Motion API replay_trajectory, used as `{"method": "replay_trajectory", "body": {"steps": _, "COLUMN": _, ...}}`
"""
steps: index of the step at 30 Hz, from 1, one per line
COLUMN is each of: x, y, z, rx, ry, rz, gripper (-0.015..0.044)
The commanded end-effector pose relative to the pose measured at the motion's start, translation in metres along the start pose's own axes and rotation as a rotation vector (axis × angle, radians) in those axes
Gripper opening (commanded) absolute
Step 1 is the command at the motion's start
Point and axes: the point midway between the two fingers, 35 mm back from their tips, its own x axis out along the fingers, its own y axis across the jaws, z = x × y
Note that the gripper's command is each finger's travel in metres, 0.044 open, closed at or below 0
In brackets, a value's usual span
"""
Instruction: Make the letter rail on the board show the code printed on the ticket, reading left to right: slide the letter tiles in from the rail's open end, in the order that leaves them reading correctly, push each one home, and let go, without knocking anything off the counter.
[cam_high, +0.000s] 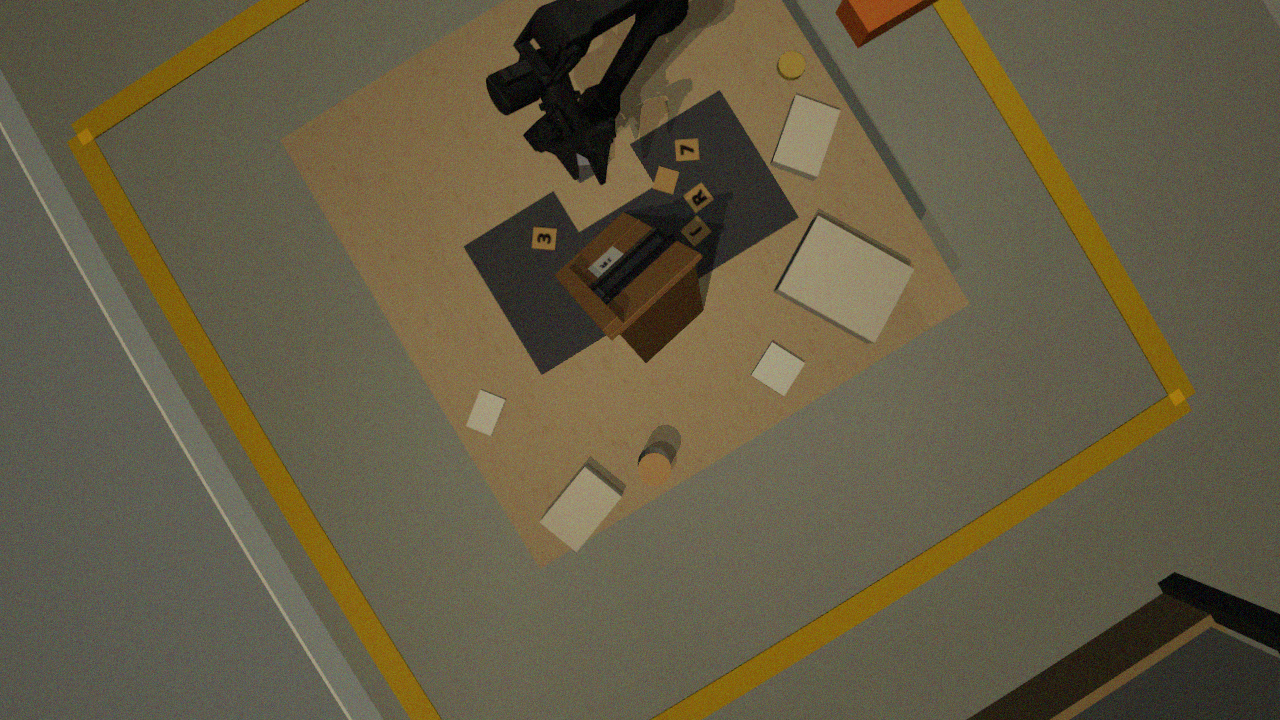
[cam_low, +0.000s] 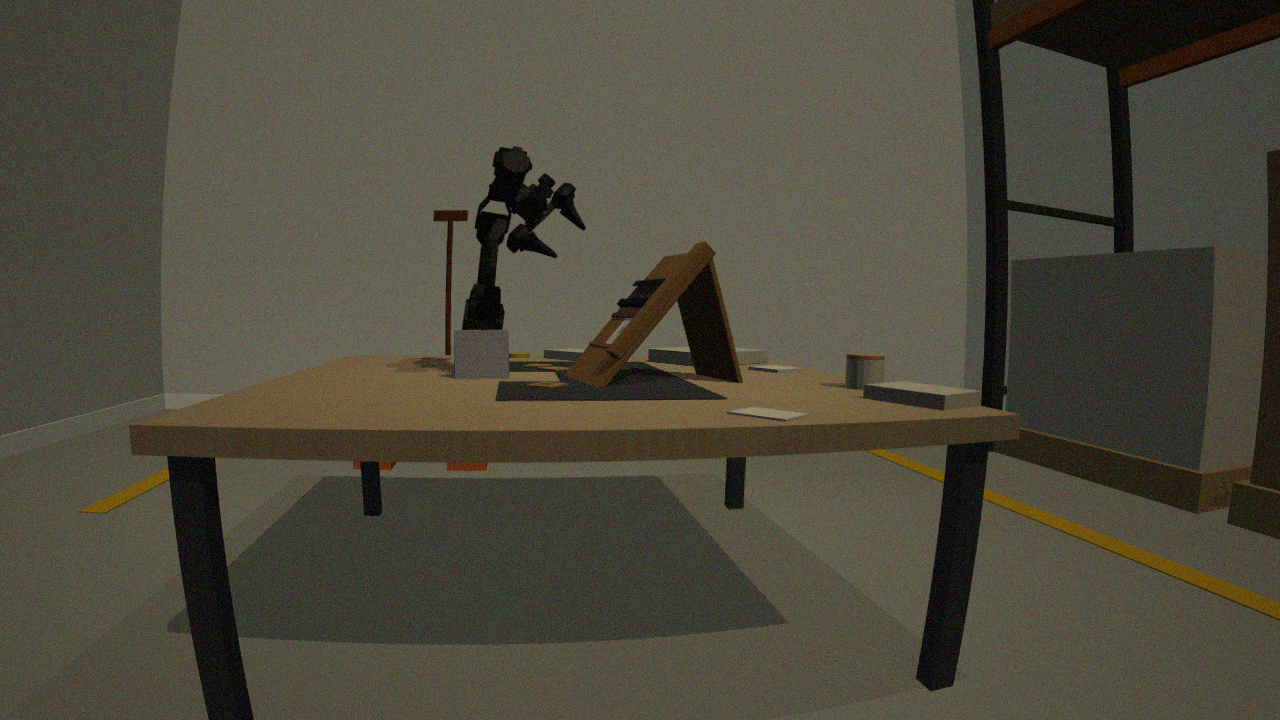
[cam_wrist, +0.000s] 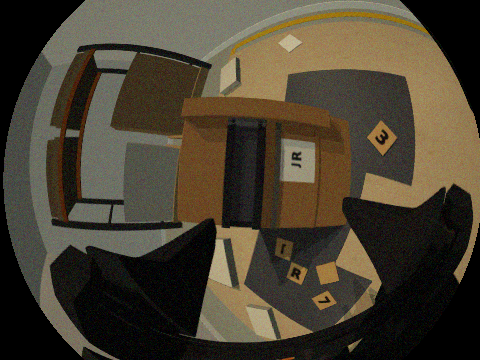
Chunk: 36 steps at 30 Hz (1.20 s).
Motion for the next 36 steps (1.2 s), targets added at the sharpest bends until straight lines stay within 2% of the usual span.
{"method": "replay_trajectory", "body": {"steps": 1, "x": 0.000, "y": -0.002, "z": 0.000, "rx": 0.060, "ry": -0.005, "rz": -0.006, "gripper": 0.0440}}
{"method": "replay_trajectory", "body": {"steps": 12, "x": 0.000, "y": -0.002, "z": 0.000, "rx": 0.060, "ry": -0.005, "rz": -0.006, "gripper": 0.0440}}
{"method": "replay_trajectory", "body": {"steps": 15, "x": 0.015, "y": 0.006, "z": -0.010, "rx": 0.065, "ry": 0.032, "rz": -0.043, "gripper": 0.0361}}
{"method": "replay_trajectory", "body": {"steps": 16, "x": 0.025, "y": 0.011, "z": -0.017, "rx": 0.068, "ry": 0.057, "rz": -0.068, "gripper": 0.0340}}
{"method": "replay_trajectory", "body": {"steps": 26, "x": 0.111, "y": 0.034, "z": -0.106, "rx": 0.111, "ry": 0.240, "rz": -0.340, "gripper": 0.0340}}
{"method": "replay_trajectory", "body": {"steps": 36, "x": 0.164, "y": 0.018, "z": -0.216, "rx": 0.160, "ry": 0.311, "rz": -0.625, "gripper": 0.0340}}
